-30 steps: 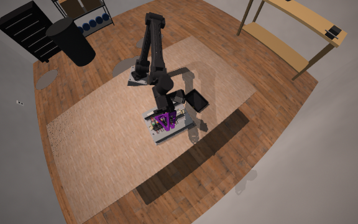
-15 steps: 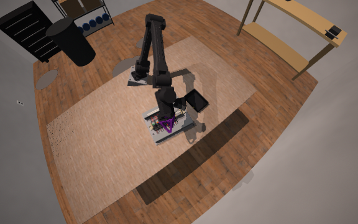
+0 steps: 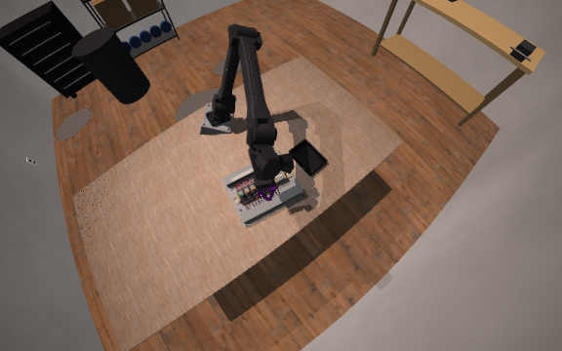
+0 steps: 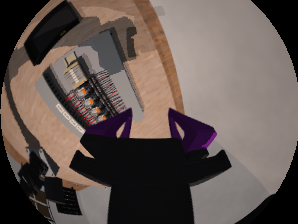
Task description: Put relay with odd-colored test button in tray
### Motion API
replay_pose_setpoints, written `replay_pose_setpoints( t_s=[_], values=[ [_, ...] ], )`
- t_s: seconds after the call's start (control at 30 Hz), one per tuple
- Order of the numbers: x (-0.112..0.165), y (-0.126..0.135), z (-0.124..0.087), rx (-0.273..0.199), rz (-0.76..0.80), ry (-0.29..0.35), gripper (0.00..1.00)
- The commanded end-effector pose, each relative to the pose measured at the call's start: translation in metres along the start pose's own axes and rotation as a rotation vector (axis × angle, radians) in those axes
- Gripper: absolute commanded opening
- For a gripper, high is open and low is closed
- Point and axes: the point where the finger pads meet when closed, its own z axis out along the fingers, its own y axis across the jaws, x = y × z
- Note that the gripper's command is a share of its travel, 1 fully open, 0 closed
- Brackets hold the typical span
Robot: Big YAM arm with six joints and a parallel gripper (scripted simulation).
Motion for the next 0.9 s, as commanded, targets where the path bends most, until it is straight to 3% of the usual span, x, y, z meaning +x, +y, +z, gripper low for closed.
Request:
replay_pose_setpoints(
  t_s=[0.0, 0.33, 0.4, 0.67, 0.87],
  values=[
    [-0.018, -0.008, -0.008, -0.037, -0.111, -0.014, 0.59],
    [-0.023, 0.05, -0.003, -0.293, -0.23, -0.028, 0.59],
    [-0.023, 0.05, -0.003, -0.293, -0.23, -0.028, 0.59],
    [-0.025, 0.079, -0.006, -0.424, -0.283, -0.048, 0.59],
    [-0.025, 0.091, -0.008, -0.478, -0.302, -0.058, 0.59]
  ],
)
